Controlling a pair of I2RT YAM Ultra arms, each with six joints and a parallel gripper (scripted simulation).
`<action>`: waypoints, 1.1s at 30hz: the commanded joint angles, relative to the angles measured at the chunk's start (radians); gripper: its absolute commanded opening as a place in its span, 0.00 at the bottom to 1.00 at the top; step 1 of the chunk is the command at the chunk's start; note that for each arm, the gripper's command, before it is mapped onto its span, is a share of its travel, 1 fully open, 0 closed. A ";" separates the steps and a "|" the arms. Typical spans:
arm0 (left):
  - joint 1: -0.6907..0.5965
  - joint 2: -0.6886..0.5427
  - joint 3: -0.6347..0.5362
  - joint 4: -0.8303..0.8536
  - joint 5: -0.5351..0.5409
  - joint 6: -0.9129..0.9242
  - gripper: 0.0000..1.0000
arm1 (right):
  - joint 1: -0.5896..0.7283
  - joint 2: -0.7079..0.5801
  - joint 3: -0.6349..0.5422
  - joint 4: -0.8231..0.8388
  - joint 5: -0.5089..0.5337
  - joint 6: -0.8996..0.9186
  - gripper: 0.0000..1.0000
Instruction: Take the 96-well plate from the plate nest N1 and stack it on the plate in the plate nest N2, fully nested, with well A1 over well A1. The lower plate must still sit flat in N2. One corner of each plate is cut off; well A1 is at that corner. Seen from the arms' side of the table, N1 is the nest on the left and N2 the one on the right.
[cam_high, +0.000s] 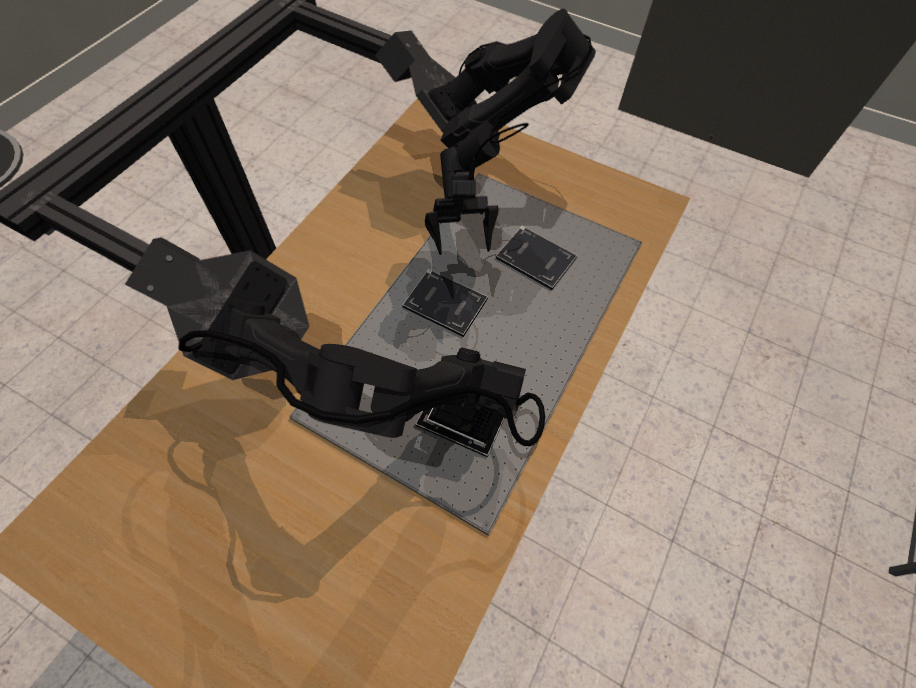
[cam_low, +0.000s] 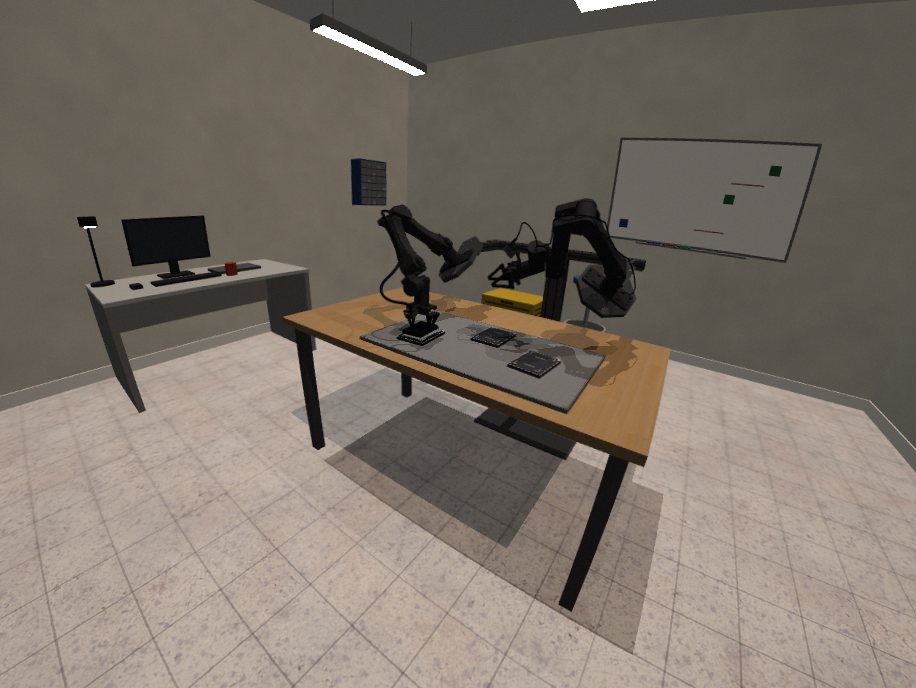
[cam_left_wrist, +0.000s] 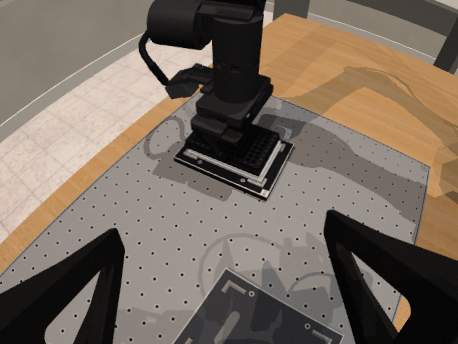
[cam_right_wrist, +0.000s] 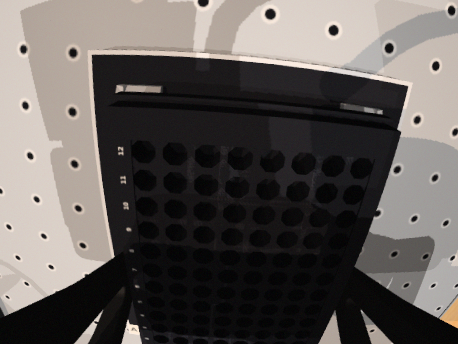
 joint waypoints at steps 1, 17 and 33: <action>-0.005 0.018 -0.014 0.018 0.022 0.010 1.00 | 0.005 -0.003 0.019 -0.018 0.011 0.007 0.80; -0.005 0.018 -0.014 0.018 0.022 0.010 1.00 | 0.033 -0.044 0.005 -0.062 0.021 0.034 0.80; -0.005 0.018 -0.014 0.018 0.022 0.010 1.00 | 0.042 -0.056 0.006 -0.074 0.022 0.045 0.80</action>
